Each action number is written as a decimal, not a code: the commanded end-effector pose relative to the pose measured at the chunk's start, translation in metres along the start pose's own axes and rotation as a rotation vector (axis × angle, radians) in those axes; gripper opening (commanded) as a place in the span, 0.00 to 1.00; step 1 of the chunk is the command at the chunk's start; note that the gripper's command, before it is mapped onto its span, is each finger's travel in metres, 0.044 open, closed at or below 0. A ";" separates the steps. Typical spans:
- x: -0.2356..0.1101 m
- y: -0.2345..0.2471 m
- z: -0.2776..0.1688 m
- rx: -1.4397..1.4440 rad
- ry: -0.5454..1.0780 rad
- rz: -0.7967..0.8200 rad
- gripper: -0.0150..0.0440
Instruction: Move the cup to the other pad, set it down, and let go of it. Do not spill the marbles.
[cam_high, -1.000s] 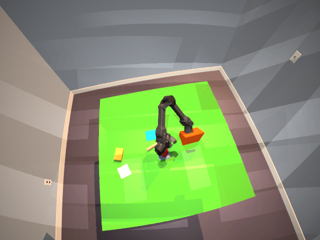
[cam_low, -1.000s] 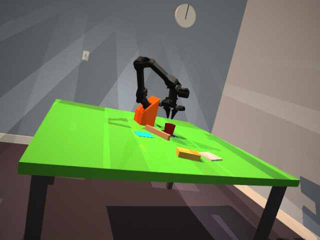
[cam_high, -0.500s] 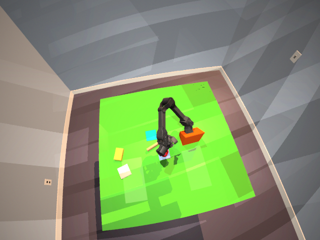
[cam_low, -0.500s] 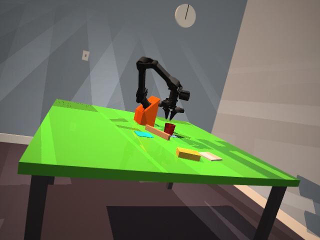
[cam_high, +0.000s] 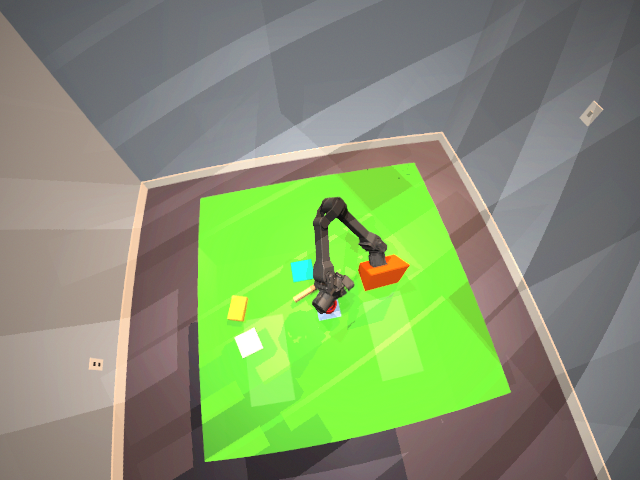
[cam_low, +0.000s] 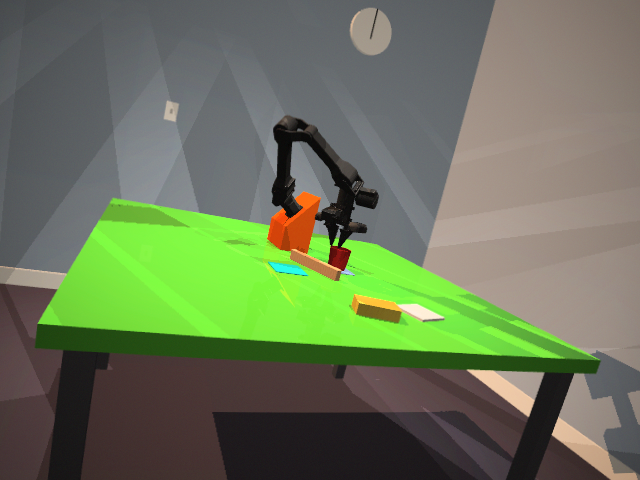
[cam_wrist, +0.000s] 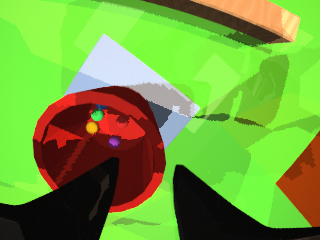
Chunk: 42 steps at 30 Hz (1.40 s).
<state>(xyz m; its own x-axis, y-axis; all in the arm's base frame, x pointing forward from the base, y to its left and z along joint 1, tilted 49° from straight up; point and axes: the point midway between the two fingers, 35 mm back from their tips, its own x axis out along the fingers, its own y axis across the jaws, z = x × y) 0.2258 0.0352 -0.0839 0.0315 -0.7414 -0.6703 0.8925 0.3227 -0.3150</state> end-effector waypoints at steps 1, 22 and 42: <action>0.010 -0.002 0.001 -0.005 -0.004 -0.009 0.50; 0.038 -0.005 0.002 -0.004 -0.007 -0.012 0.50; 0.036 -0.005 0.001 -0.002 -0.005 -0.008 0.26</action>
<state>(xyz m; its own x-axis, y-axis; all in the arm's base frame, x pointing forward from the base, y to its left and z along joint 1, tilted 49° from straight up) 0.2235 0.0066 -0.1059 0.0271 -0.7469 -0.6644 0.8918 0.3184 -0.3216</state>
